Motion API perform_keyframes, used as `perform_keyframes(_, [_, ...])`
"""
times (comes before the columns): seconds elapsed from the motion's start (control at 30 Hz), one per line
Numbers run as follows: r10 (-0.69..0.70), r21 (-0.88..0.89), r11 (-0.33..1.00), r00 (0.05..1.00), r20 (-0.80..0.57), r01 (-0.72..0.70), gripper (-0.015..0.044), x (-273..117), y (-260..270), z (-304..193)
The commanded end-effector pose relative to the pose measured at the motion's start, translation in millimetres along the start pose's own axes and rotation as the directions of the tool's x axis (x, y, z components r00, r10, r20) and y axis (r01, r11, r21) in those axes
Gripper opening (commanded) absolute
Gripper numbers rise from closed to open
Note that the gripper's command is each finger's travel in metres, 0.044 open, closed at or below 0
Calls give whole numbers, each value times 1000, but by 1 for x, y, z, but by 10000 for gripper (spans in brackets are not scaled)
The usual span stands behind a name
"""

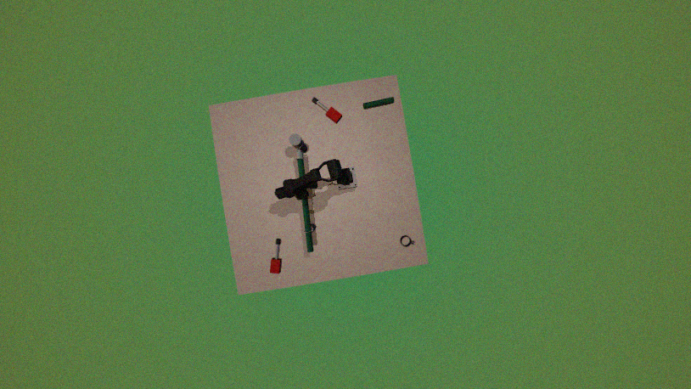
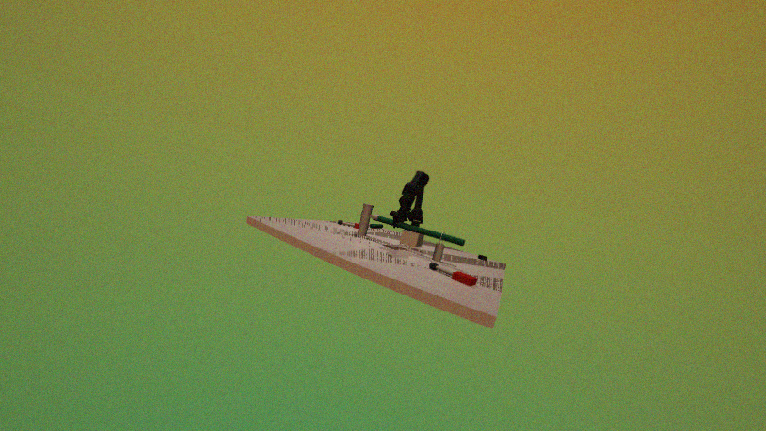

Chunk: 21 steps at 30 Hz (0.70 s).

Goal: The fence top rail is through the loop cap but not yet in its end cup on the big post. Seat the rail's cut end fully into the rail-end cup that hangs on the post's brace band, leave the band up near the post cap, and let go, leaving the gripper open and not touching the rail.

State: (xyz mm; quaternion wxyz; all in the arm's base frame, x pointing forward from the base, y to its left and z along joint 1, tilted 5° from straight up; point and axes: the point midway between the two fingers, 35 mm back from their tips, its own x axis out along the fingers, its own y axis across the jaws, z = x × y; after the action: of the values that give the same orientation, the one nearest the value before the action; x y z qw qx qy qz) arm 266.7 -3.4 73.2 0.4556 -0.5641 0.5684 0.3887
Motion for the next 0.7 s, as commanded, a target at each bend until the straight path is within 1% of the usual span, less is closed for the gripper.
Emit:
perform_keyframes(0.0, [-6,0,1000,1000,-24,6,0,-1,-1,-7])
perform_keyframes(0.4, [-6,0,1000,1000,-24,6,0,-1,-1,-7])
perform_keyframes(0.67, [0,0,1000,1000,0,0,0,0,0,0])
